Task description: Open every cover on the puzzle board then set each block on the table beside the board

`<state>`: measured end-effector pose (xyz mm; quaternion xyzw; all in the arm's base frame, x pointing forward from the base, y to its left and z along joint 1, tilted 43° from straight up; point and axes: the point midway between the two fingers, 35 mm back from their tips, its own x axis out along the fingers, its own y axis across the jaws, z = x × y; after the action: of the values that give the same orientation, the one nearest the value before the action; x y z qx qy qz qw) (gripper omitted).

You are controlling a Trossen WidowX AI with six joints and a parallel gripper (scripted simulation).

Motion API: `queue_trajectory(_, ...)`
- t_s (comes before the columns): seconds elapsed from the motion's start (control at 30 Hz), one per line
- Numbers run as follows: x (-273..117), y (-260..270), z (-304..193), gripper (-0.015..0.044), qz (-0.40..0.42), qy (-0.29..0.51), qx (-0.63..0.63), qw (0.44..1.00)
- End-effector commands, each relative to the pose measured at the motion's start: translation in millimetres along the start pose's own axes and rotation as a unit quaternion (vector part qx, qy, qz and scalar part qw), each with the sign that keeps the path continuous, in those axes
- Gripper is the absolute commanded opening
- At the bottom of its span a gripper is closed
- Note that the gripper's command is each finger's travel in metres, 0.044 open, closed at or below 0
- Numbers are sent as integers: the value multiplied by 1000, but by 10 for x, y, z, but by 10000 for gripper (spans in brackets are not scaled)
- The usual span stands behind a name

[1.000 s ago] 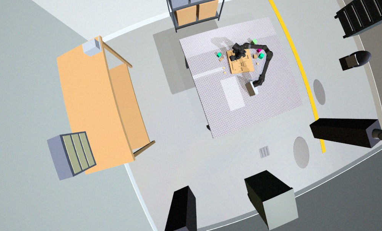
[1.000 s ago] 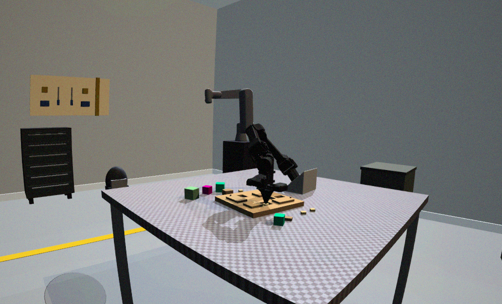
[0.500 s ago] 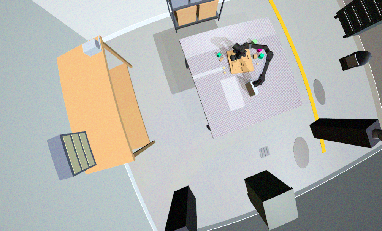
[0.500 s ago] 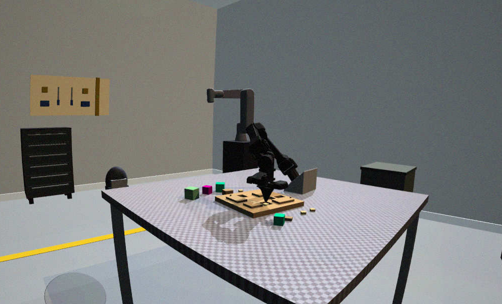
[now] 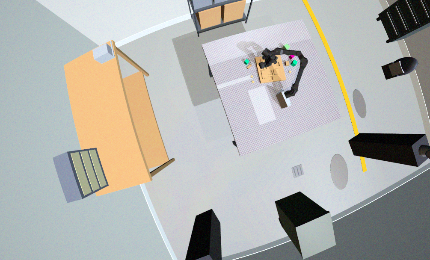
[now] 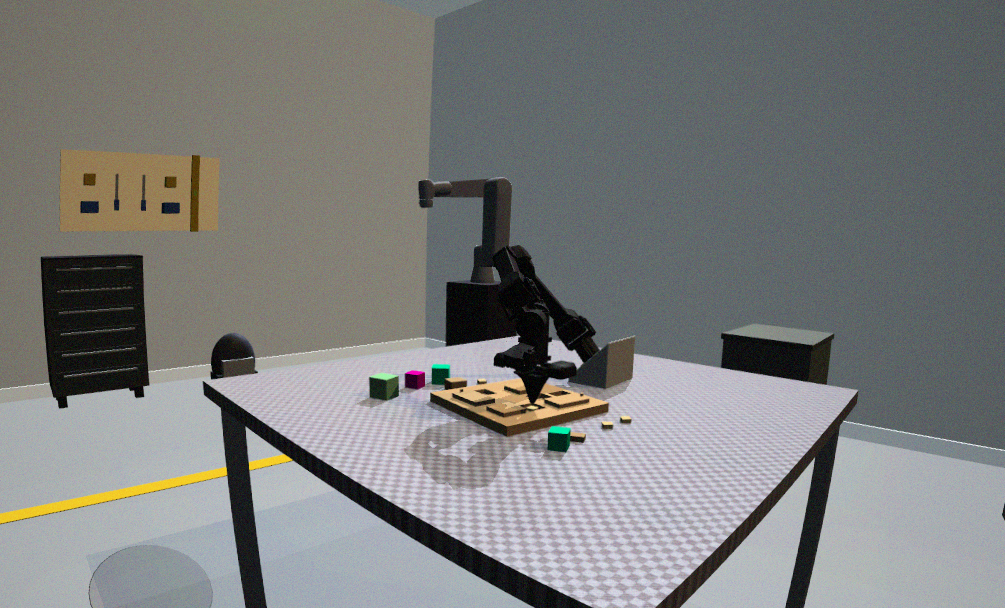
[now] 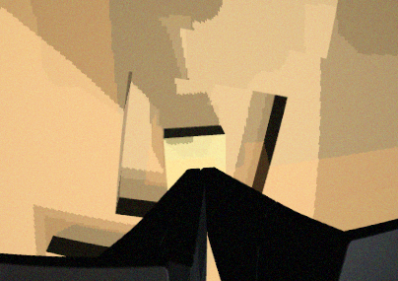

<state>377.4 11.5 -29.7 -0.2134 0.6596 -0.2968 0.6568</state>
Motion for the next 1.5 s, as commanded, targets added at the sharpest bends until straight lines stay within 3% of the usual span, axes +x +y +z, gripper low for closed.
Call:
queue_trajectory(0.0, -14, 5, 9, 0, 3, 0, 4, 1000)
queue_trajectory(0.07, -14, 5, 9, 0, 3, 0, 4, 1000)
queue_trajectory(0.27, -230, 6, 14, 144, 2, 0, 2, 1000)
queue_trajectory(0.57, -515, 4, 7, 144, 4, 0, 4, 1000)
queue_trajectory(1.1, -183, 10, 18, 144, 3, 0, 4, 1000)
queue_trajectory(1.47, -178, 8, 17, 144, 3, 0, 4, 1000)
